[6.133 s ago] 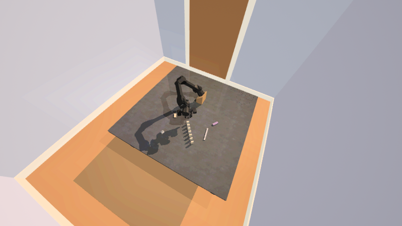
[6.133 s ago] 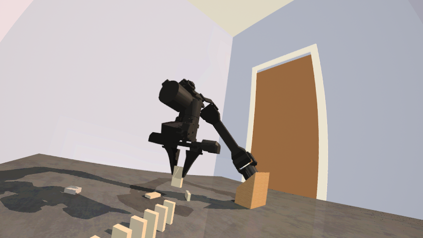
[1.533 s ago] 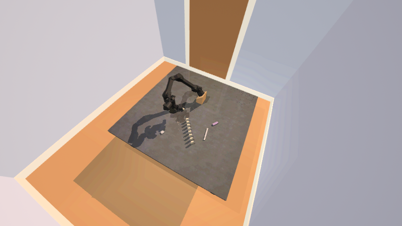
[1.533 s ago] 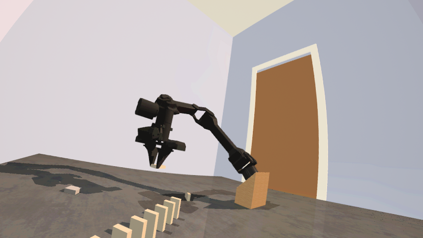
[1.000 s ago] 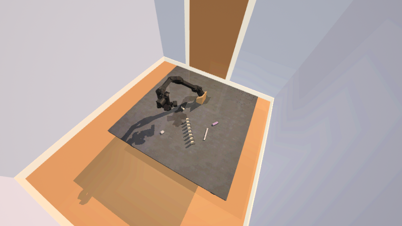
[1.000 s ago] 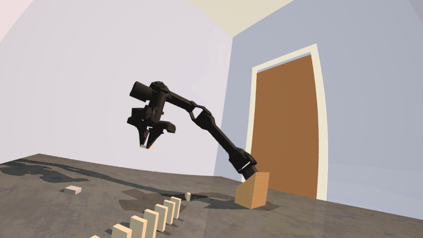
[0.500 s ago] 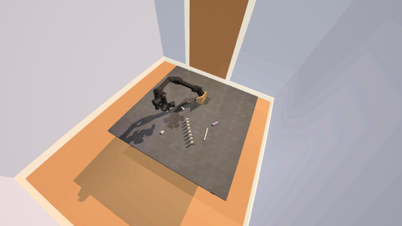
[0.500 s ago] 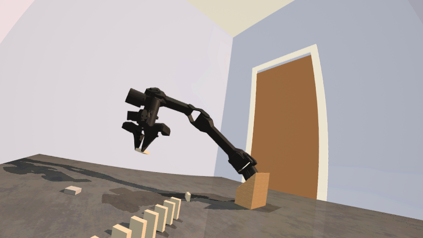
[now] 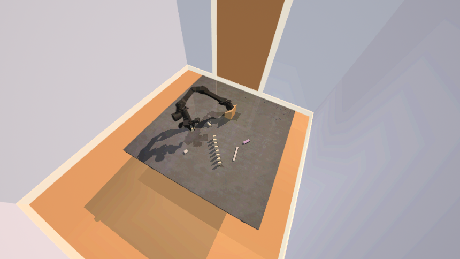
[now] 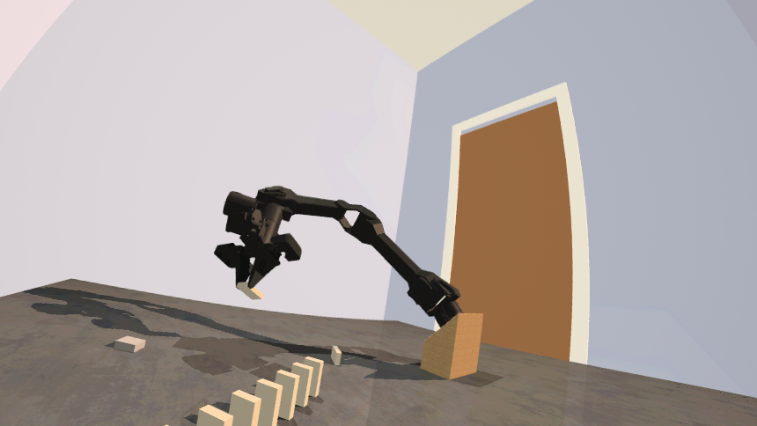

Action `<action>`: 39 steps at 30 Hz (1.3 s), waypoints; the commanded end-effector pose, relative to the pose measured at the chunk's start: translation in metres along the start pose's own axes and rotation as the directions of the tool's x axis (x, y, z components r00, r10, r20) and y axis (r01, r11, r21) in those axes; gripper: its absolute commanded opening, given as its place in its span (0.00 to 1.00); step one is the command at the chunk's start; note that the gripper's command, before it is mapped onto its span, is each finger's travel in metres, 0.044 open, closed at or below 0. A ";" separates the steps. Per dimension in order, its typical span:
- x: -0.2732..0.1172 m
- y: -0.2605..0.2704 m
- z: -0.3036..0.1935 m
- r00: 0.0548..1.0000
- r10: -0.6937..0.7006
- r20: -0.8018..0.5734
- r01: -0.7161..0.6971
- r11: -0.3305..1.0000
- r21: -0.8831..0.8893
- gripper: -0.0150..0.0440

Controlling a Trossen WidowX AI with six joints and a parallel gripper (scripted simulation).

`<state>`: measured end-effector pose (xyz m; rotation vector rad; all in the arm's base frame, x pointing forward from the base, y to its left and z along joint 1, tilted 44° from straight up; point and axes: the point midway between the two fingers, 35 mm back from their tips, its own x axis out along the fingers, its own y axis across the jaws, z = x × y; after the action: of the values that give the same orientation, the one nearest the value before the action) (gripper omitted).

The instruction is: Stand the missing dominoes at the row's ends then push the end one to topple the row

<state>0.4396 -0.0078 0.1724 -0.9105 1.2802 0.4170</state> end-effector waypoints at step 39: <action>-0.024 -0.010 -0.029 0.531 0.036 0.846 0.173 0.973 -0.151 0.44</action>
<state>0.4289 -0.0294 0.1947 -0.7509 0.3540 0.8166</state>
